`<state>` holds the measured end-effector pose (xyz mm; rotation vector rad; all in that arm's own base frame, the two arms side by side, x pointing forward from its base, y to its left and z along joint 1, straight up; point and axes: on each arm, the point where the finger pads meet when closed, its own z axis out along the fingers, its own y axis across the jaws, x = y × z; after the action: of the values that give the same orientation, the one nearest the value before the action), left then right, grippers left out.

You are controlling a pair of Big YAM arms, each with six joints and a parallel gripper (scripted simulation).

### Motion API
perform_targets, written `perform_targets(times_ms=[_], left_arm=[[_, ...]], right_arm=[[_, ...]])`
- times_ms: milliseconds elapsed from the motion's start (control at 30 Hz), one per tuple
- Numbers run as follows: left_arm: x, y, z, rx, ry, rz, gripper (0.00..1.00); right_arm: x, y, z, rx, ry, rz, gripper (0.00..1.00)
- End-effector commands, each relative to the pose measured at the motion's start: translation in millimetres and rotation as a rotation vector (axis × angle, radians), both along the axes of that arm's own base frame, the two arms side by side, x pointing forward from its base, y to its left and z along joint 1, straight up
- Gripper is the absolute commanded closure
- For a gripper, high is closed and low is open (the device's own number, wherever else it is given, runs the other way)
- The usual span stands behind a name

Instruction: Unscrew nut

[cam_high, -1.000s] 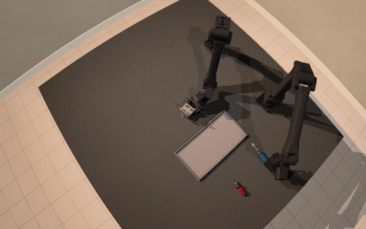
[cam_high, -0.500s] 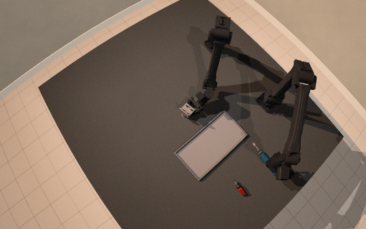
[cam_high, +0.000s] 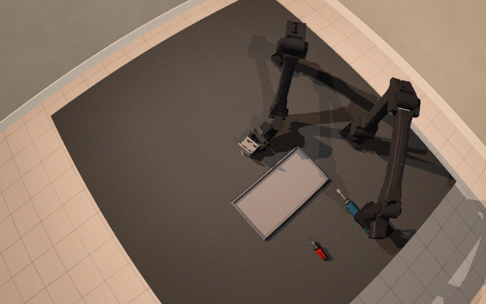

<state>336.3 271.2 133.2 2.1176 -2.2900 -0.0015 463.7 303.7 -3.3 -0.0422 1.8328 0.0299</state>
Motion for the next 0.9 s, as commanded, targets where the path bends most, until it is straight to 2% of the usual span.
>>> perform_targets(times_ms=[0, 867], left_arm=[[17.2, 18.0, 47.9, 0.062, -0.079, -0.003, 0.58], [18.3, 20.4, 60.5, 0.071, -0.089, 0.023, 0.58]], right_arm=[[5.6, 4.3, 8.5, 0.019, -0.018, 0.0, 0.41], [5.6, 4.3, 8.5, 0.019, -0.018, 0.0, 0.41]])
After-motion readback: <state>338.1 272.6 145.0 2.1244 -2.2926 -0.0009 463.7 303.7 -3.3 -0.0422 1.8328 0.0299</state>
